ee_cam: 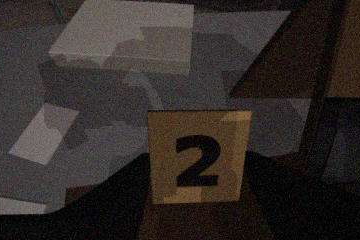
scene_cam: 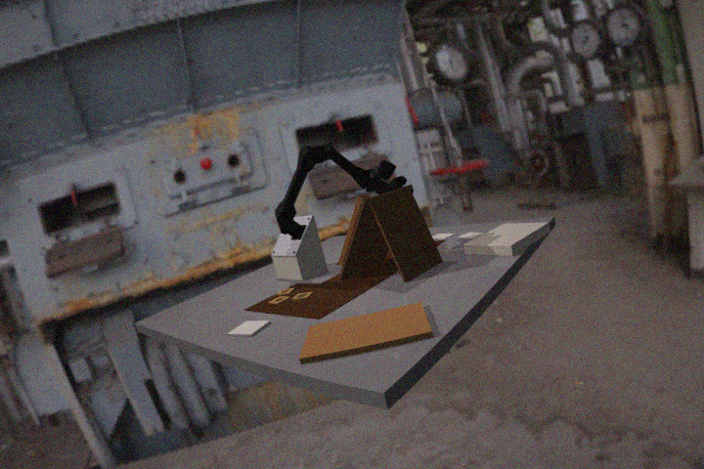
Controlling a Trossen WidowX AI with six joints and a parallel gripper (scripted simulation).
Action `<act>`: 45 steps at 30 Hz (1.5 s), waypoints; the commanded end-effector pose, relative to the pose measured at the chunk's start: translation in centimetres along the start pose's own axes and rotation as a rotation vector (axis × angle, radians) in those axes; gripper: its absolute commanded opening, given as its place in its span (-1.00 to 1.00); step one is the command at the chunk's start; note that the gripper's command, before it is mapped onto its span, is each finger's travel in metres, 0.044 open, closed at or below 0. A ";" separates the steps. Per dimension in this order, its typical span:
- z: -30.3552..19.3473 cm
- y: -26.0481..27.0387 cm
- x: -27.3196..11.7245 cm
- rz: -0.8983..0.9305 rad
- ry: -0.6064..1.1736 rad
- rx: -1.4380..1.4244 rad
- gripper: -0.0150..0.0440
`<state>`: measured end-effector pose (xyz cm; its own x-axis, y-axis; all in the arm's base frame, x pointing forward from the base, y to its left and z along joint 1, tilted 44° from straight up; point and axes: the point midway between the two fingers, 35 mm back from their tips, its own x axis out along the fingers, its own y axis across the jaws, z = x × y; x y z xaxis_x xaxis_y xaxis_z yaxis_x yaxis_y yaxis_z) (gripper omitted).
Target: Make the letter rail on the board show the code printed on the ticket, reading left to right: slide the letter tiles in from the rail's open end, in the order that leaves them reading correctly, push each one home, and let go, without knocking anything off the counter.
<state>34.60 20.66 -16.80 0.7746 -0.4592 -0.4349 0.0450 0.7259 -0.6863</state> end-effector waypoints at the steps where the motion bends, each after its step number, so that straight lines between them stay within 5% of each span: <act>1: 0.6 -0.3 -0.2 0.005 -0.006 0.007 -0.49; 45: 0.5 -2.5 -0.1 0.004 -0.006 0.006 -0.49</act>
<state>34.51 18.99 -15.29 0.7744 -0.4598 -0.4347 0.0449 0.7252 -0.6871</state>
